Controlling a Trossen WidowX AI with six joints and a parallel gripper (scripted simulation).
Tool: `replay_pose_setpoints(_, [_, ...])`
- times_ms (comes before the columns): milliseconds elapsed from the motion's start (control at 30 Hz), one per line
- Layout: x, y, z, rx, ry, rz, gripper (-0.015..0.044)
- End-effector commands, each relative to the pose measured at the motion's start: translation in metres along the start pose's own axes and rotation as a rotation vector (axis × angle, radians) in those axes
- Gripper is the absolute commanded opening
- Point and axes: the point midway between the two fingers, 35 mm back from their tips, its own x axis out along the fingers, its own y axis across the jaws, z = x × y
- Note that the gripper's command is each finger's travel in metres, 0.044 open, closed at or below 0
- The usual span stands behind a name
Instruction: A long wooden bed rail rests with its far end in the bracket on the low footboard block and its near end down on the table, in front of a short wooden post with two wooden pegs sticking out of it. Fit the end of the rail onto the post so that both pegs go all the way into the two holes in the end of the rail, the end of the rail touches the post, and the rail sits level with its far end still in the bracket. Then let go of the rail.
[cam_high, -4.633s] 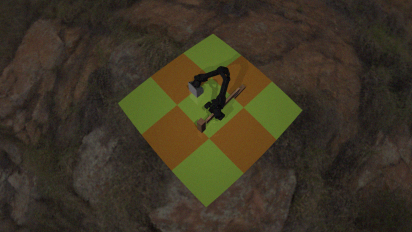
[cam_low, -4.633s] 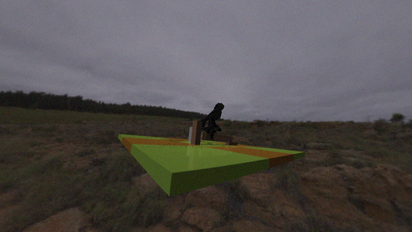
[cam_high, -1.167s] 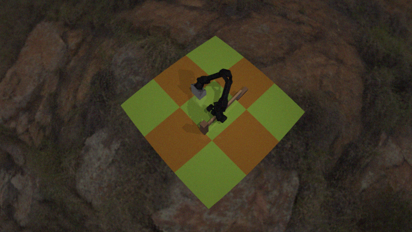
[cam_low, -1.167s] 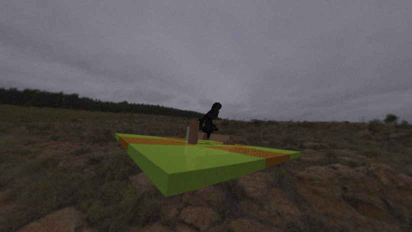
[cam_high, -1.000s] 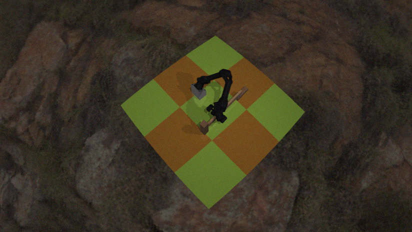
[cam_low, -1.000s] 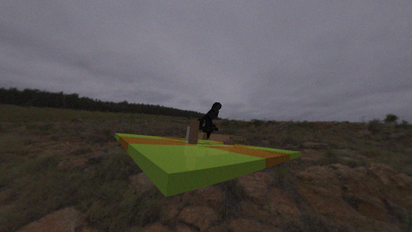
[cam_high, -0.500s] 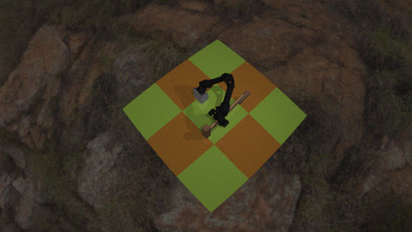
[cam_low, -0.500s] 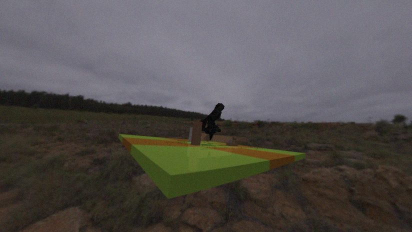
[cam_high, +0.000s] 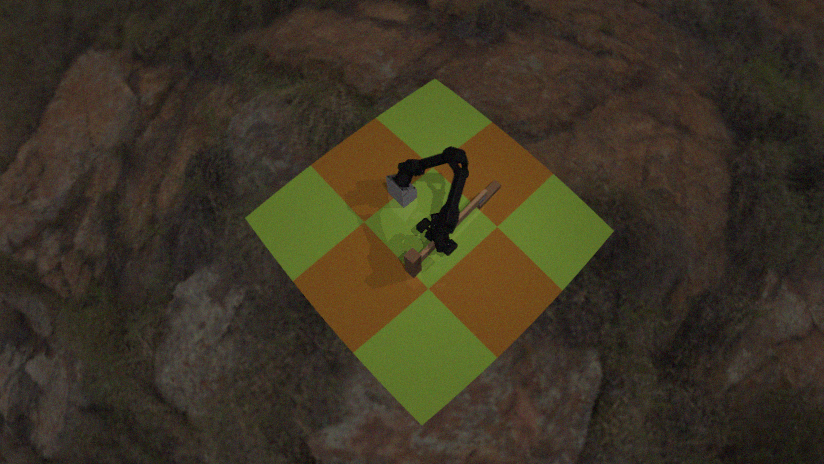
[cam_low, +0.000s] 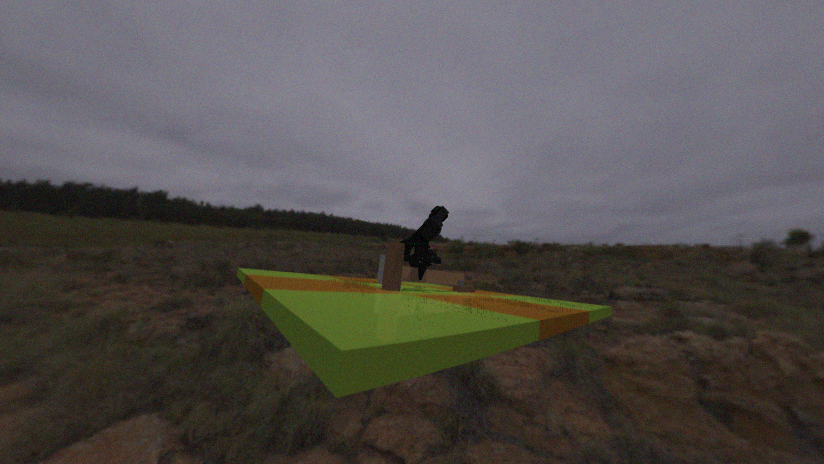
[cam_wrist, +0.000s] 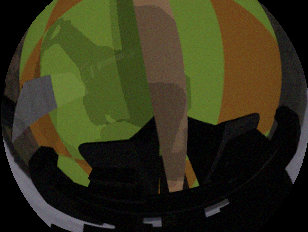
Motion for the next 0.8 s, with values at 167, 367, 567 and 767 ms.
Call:
replay_pose_setpoints(167, [-0.0019,-0.0012,-0.0045,-0.001,0.002,-0.008,0.0])
replay_pose_setpoints(367, [-0.0018,-0.0012,-0.0062,-0.001,0.002,-0.008,0.0])
replay_pose_setpoints(567, [-0.002,-0.0011,-0.008,-0.001,0.002,-0.008,0.0])
replay_pose_setpoints(767, [-0.0023,-0.0011,-0.0097,-0.001,0.002,-0.008,0.0])
